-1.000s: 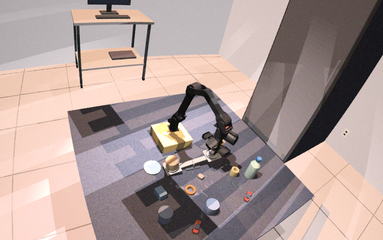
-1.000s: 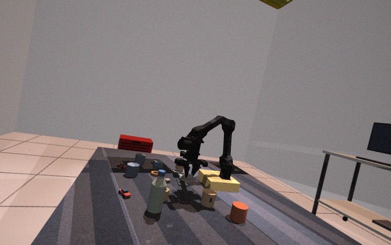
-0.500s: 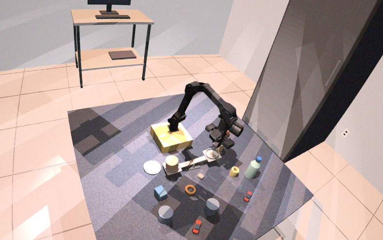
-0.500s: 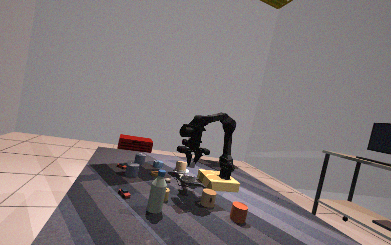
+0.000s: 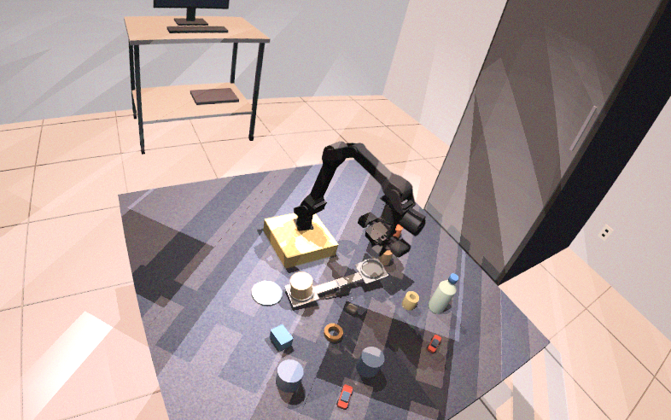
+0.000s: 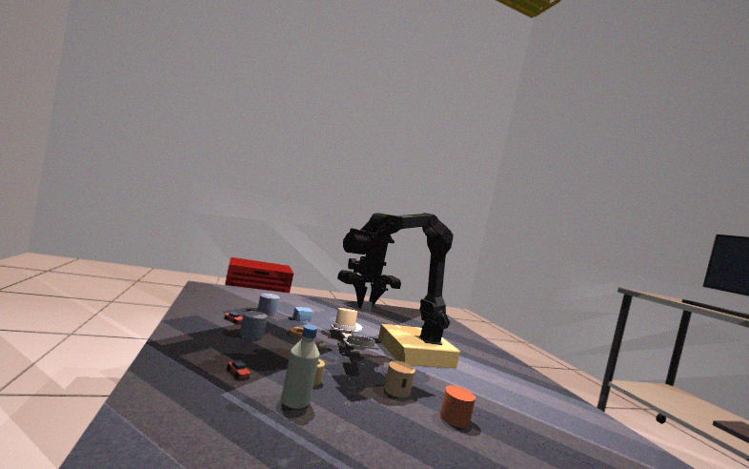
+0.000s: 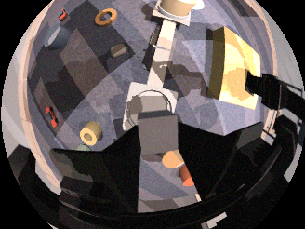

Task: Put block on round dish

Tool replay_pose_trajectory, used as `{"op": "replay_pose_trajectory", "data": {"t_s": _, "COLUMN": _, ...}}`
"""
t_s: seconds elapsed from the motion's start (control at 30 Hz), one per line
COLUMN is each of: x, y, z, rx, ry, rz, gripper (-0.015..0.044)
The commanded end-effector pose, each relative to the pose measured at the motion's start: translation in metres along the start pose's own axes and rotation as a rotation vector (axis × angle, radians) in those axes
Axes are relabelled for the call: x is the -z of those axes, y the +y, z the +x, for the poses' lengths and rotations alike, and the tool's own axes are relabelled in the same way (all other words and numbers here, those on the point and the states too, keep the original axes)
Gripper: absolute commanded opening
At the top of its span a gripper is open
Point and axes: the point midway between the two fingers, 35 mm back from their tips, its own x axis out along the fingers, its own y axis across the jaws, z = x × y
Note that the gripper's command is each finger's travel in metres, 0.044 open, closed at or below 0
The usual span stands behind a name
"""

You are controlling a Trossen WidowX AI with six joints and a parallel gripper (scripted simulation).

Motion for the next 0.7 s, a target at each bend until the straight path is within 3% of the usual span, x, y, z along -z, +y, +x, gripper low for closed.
{"op": "replay_pose_trajectory", "data": {"t_s": 0.0, "x": -0.013, "y": 0.002, "z": 0.002, "rx": -0.006, "ry": -0.001, "rz": 0.003, "gripper": 0.0000}}
{"op": "replay_pose_trajectory", "data": {"t_s": 0.67, "x": -0.088, "y": 0.004, "z": 0.018, "rx": -0.026, "ry": -0.005, "rz": 0.027, "gripper": 0.0000}}
